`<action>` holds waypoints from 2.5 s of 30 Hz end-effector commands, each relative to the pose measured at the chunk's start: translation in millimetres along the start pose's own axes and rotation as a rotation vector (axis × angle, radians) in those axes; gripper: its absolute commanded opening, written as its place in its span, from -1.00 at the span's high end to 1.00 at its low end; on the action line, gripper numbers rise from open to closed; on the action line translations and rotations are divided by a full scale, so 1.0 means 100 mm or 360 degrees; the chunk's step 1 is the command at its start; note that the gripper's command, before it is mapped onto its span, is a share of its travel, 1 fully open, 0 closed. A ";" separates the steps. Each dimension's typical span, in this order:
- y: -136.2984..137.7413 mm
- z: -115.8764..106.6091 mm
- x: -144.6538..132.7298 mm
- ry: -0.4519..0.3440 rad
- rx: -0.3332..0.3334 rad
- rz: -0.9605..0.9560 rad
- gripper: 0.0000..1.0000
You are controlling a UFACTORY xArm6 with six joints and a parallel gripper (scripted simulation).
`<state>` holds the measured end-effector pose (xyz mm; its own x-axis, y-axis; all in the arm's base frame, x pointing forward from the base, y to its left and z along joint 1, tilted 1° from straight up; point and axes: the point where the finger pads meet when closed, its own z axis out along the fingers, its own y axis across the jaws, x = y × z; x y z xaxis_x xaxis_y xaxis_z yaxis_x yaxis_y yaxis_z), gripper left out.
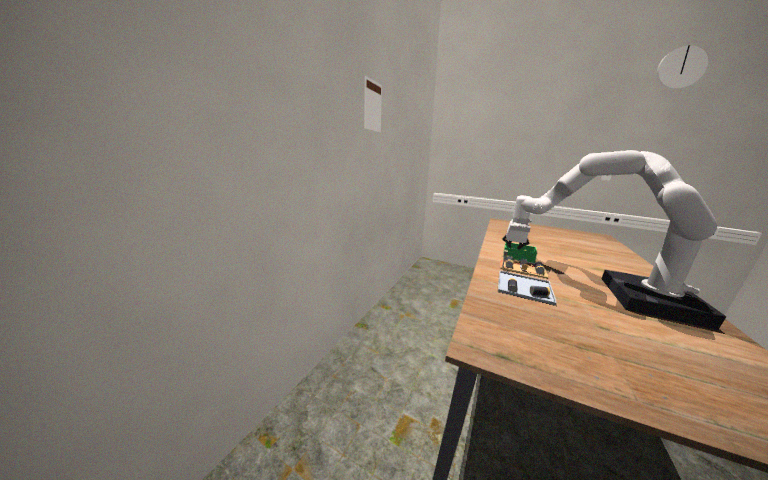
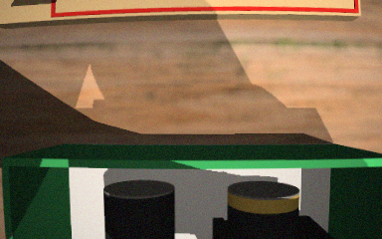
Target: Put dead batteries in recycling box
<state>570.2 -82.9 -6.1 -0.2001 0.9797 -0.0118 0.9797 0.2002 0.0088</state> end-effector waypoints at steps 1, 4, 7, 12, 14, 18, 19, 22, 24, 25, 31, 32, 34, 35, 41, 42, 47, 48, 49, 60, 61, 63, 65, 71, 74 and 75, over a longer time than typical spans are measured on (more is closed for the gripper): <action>0.02 -0.01 -0.01 -0.0002 -0.0007 0.0000 0.44; 0.02 -0.01 -0.01 -0.0002 -0.0007 0.0000 0.44; 0.02 -0.01 -0.01 -0.0002 -0.0007 0.0000 -0.01; 0.02 -0.01 -0.01 -0.0002 -0.0007 0.0000 -0.01; 0.02 -0.01 -0.01 -0.0002 -0.0007 0.0000 -0.01; 0.02 -0.01 -0.01 -0.0002 -0.0007 0.0000 -0.01; 0.02 -0.01 -0.01 -0.0002 -0.0007 0.0000 -0.01; 0.02 -0.01 -0.01 -0.0002 -0.0007 0.0000 -0.01; 0.02 -0.01 -0.01 -0.0002 -0.0007 0.0000 -0.01; 0.02 -0.01 -0.01 -0.0002 -0.0007 0.0000 -0.01; 0.02 -0.03 -0.01 -0.0002 -0.0007 0.0000 -0.01; 0.02 -0.04 -0.01 -0.0002 -0.0007 0.0000 -0.01; 0.02 -0.07 -0.01 -0.0002 -0.0007 0.0000 -0.01; 0.02 -0.10 -0.01 -0.0002 -0.0007 0.0000 -0.01; 0.01 -0.34 -0.01 -0.0002 -0.0007 0.0000 -0.01; 0.01 -0.39 -0.01 -0.0002 -0.0007 0.0000 -0.01; 0.01 -0.54 0.00 -0.0002 -0.0007 0.0000 -0.01; 0.01 -0.59 0.00 -0.0002 -0.0007 0.0000 -0.01; 0.01 -0.64 0.00 -0.0002 -0.0007 0.0000 -0.01; 0.01 -0.86 0.00 -0.0002 -0.0007 0.0000 -0.01; 0.01 -0.86 0.00 -0.0002 -0.0007 0.0000 -0.01; 0.01 -0.86 0.00 -0.0002 -0.0007 0.0000 -0.01; 0.01 -0.86 0.00 -0.0002 -0.0007 0.0000 -0.01; 0.01 -1.09 0.00 -0.0002 -0.0007 0.0000 -0.01; 0.01 -1.23 0.00 -0.0002 -0.0007 0.0000 -0.01; 0.01 -1.24 0.00 -0.0002 -0.0007 0.0000 -0.01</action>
<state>569.0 -81.9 99.9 -0.2001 0.9797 -0.0117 0.9797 0.2002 0.0087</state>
